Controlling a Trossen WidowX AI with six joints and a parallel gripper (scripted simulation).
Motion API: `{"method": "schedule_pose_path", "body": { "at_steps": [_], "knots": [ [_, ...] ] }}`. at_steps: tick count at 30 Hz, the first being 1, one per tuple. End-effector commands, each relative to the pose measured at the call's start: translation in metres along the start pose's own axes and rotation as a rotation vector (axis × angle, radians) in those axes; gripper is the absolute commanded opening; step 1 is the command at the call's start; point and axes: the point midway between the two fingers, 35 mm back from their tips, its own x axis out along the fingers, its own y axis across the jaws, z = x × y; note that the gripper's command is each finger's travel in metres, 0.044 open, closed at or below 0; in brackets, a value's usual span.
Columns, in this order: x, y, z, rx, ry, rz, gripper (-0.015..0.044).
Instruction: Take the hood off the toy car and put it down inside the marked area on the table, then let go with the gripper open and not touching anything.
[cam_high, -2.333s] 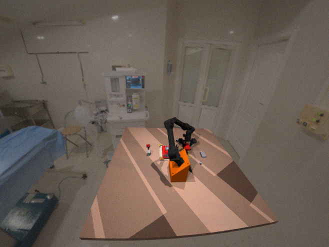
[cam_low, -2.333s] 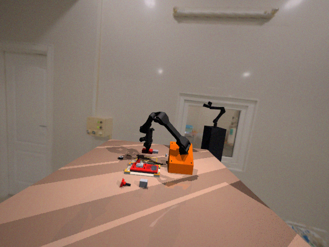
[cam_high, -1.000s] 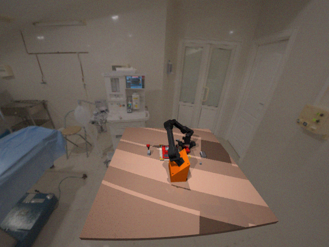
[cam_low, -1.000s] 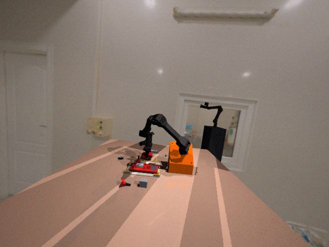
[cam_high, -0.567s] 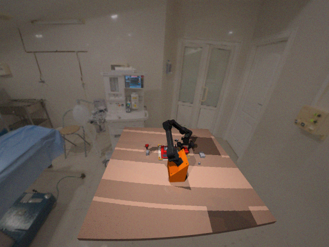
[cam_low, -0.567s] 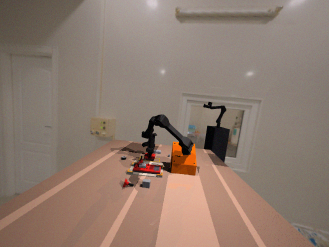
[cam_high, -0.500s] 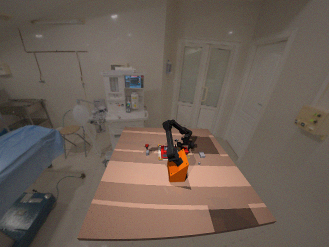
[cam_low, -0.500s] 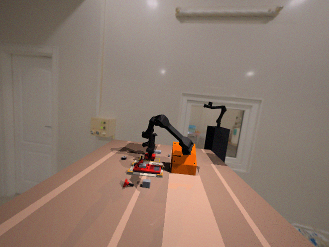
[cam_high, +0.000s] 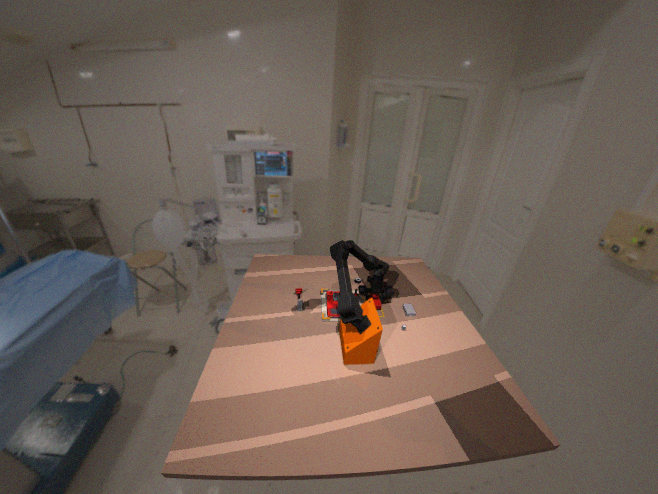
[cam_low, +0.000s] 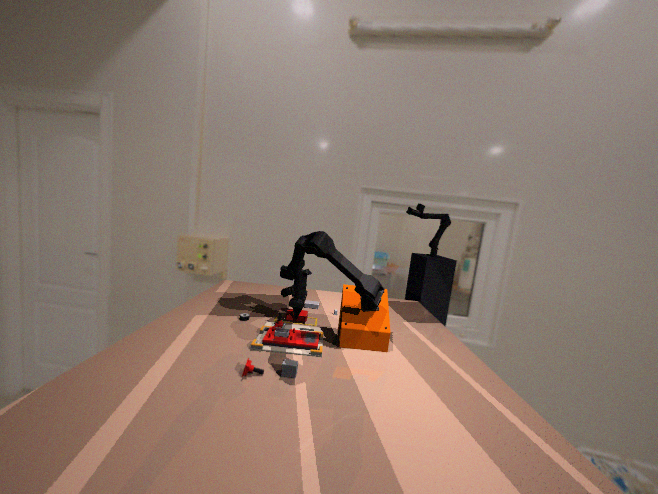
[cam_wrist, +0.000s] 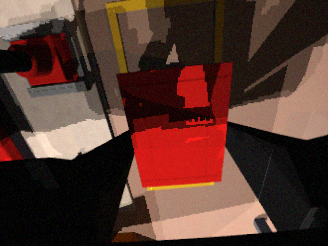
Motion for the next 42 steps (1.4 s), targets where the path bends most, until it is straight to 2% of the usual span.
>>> {"method": "schedule_pose_path", "body": {
  "at_steps": [1, 17, 34, 42],
  "knots": [
    [0.002, 0.0, 0.0, 0.006, -0.005, 0.002, 0.0],
    [0.01, 0.0, 0.0, 0.006, -0.004, 0.003, 0.0],
    [0.006, 0.0, 0.0, 0.0, 0.0, 0.0, 0.044],
    [-0.066, -0.001, -0.001, 0.0, -0.006, 0.001, 0.044]
  ]
}}
